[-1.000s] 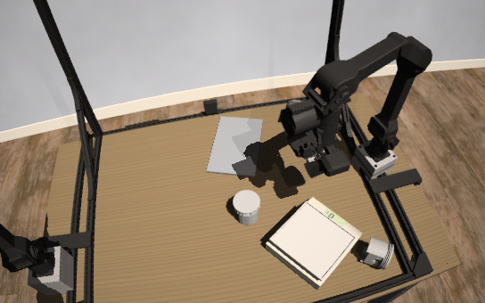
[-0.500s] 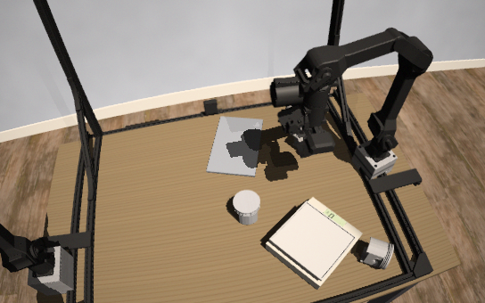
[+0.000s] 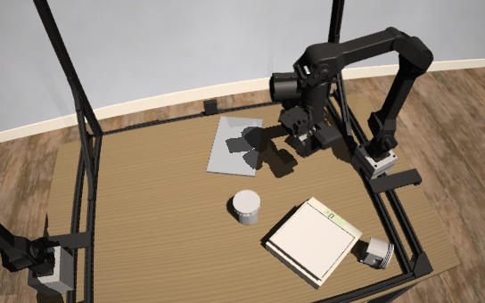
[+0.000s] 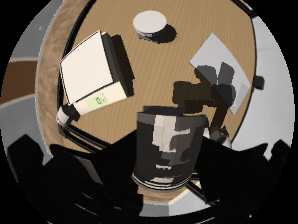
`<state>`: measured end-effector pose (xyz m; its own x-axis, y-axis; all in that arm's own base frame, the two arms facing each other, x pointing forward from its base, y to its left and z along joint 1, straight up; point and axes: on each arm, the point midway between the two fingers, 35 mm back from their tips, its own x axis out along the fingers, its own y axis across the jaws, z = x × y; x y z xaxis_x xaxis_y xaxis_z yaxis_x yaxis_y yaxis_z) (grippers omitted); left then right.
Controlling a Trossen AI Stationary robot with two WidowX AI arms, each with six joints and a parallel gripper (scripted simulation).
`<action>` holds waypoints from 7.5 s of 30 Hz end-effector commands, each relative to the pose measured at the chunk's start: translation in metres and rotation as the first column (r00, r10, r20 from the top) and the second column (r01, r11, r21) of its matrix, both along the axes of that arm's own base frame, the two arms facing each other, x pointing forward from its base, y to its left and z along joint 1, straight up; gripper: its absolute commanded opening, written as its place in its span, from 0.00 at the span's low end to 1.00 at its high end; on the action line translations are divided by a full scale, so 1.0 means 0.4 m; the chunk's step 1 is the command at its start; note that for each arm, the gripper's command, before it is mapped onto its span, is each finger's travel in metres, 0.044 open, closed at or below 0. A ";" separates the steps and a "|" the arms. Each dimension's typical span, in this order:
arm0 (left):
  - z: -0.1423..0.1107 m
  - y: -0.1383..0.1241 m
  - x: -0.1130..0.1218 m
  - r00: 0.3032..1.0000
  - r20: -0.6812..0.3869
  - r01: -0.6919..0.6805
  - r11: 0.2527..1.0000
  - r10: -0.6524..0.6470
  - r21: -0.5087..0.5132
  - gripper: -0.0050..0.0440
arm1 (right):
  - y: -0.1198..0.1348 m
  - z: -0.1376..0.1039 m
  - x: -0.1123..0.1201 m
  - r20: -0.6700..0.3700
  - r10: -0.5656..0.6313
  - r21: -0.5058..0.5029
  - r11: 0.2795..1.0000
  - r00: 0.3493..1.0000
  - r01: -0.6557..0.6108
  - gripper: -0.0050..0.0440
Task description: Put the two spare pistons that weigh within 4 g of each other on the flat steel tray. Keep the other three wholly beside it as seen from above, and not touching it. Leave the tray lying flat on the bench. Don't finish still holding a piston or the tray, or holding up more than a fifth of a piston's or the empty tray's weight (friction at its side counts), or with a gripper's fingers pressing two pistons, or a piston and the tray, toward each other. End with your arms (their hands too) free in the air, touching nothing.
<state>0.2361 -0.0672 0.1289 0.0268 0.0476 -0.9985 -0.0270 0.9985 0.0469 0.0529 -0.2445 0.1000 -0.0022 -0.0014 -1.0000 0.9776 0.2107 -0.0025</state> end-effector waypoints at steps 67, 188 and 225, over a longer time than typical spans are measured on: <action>-0.101 0.011 0.000 0.544 0.160 -0.838 0.542 0.824 0.062 0.43 | 0.001 0.000 0.001 0.002 0.002 0.001 1.000 1.000 -0.002 1.00; -0.233 0.011 0.000 0.544 0.160 -0.838 0.542 0.824 0.062 0.87 | 0.001 0.000 0.001 0.002 0.002 0.001 1.000 1.000 -0.002 1.00; 0.008 -0.002 0.000 0.543 0.157 -0.839 0.541 0.825 0.059 0.87 | 0.001 0.000 0.001 0.002 0.002 0.001 1.000 1.000 -0.002 1.00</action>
